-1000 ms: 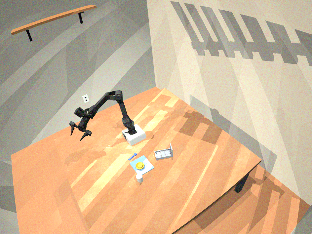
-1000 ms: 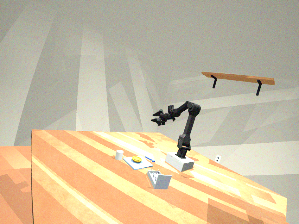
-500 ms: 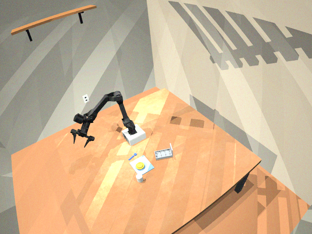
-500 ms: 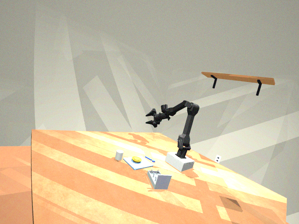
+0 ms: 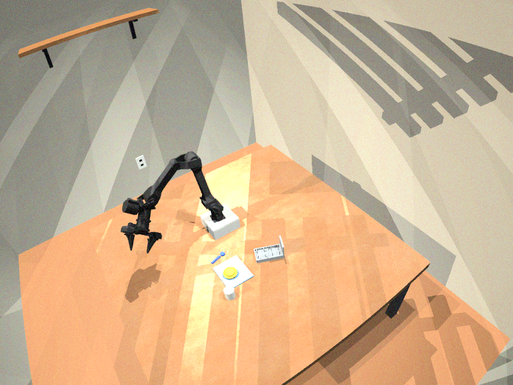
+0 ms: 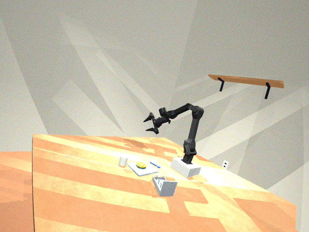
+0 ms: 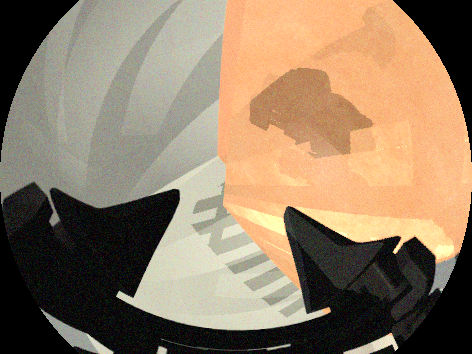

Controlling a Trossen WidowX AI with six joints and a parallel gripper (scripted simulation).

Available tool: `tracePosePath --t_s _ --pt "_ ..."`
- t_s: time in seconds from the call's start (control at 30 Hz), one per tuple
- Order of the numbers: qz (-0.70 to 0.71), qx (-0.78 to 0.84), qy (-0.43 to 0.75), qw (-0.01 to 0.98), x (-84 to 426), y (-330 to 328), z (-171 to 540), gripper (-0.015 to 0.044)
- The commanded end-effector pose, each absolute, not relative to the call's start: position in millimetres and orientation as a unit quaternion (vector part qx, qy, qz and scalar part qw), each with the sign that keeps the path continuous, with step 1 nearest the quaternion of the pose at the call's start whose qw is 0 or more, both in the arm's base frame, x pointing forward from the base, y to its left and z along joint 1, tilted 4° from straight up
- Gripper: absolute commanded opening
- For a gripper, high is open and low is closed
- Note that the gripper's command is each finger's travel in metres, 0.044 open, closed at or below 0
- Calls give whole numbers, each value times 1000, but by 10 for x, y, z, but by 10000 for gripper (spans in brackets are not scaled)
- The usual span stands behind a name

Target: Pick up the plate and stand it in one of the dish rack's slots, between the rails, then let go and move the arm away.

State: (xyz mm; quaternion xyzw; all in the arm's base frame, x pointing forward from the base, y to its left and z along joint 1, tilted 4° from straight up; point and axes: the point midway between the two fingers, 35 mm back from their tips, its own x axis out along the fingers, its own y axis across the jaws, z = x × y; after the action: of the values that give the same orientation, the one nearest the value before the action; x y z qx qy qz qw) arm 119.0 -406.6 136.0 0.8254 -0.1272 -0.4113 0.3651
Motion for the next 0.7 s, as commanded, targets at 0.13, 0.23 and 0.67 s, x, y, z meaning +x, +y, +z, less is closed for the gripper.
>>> tracePosePath --t_s 0.13,0.23,0.67 --pt "-418 803 -47 422 1568 -3908 1255 400" --pt "-420 794 -19 439 1682 -3848 1215 400" --pt "-419 740 106 516 2151 -3527 1031 400"
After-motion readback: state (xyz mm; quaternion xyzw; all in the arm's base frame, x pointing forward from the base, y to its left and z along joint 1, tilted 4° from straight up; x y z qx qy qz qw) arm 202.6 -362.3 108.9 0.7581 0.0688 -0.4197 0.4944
